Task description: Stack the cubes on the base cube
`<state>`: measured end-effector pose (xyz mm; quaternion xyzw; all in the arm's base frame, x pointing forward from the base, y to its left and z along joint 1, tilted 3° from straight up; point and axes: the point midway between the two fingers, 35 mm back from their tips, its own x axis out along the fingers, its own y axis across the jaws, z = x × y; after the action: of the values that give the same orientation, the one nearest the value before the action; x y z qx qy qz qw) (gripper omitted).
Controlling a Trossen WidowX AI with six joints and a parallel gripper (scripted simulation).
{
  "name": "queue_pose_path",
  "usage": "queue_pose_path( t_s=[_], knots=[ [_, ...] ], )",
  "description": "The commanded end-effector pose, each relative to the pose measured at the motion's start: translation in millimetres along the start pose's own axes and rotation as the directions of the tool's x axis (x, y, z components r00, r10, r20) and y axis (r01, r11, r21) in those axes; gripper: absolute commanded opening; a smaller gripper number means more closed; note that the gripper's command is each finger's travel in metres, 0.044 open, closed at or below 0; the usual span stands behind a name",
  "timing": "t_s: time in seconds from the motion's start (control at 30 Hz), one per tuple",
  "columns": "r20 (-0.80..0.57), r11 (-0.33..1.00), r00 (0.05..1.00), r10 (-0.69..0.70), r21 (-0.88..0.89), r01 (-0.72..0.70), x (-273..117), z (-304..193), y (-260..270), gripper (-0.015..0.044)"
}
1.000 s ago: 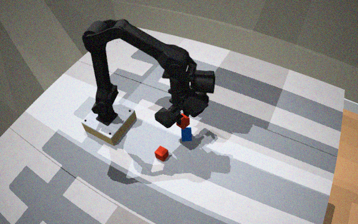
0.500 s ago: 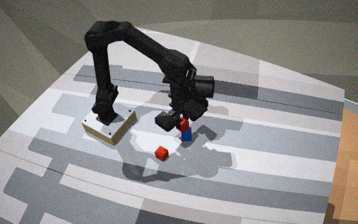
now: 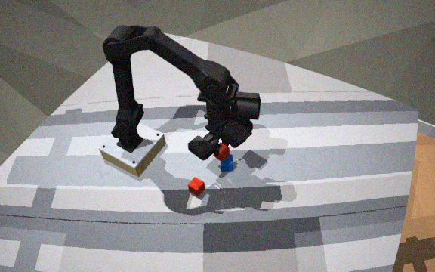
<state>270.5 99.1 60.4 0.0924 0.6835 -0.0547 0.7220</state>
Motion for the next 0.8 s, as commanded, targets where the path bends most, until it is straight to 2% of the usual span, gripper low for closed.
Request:
queue_pose_path(
  t_s=[0.0, 0.1, 0.77],
  knots=[
    [0.003, 1.000, 1.000, -0.002, 0.006, 0.002, 0, 0, 0, 0.0131],
    [0.003, 1.000, 1.000, -0.002, 0.006, 0.002, 0, 0, 0, 0.0205],
    [0.000, 1.000, 1.000, 0.000, 0.000, 0.000, -24, 0, 0, 0.0205]
  ],
)
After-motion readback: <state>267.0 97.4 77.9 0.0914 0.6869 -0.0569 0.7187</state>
